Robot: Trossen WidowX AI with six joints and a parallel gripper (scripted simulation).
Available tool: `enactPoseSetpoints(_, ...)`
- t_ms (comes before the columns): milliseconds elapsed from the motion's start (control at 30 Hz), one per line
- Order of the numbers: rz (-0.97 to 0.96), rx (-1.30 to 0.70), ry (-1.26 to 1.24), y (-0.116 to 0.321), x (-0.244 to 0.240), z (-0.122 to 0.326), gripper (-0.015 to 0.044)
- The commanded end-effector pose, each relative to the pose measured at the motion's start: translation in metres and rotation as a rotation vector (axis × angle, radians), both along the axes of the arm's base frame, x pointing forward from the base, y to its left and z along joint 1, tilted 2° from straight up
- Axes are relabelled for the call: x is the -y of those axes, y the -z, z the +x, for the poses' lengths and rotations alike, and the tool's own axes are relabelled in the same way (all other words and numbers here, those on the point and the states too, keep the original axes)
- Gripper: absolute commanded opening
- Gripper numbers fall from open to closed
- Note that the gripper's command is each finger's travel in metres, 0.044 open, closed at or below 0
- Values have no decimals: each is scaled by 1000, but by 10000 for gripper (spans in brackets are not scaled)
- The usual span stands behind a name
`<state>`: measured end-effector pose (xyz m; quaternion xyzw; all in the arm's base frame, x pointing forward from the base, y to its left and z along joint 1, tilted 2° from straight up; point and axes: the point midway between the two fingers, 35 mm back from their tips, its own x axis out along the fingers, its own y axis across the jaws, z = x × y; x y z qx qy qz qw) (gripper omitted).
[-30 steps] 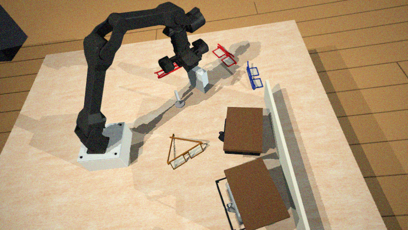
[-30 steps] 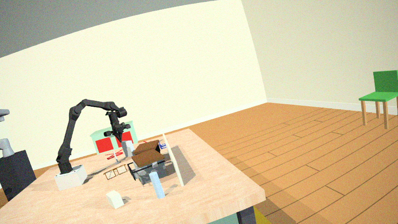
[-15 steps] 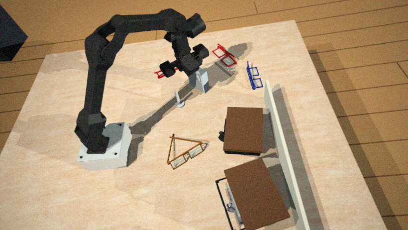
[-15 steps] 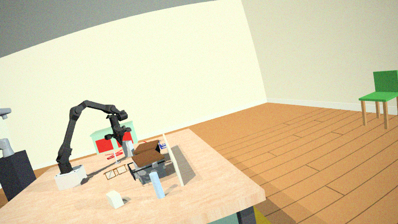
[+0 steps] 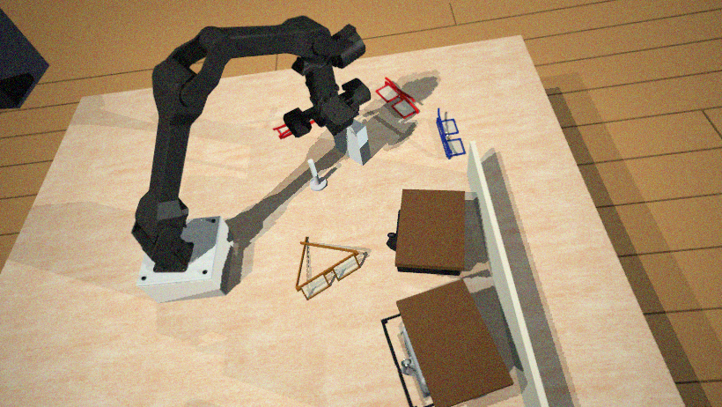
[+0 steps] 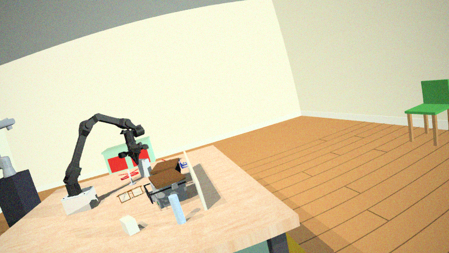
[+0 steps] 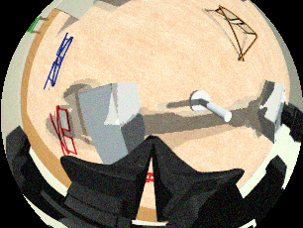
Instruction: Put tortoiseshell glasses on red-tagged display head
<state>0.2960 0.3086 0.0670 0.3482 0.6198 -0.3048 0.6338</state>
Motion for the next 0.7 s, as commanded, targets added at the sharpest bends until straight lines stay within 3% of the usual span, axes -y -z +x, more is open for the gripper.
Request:
enactPoseSetpoints(0,-2,6,2,-1,-1,3,0)
enactPoseSetpoints(667,-2,7,2,-2,-5,9,0)
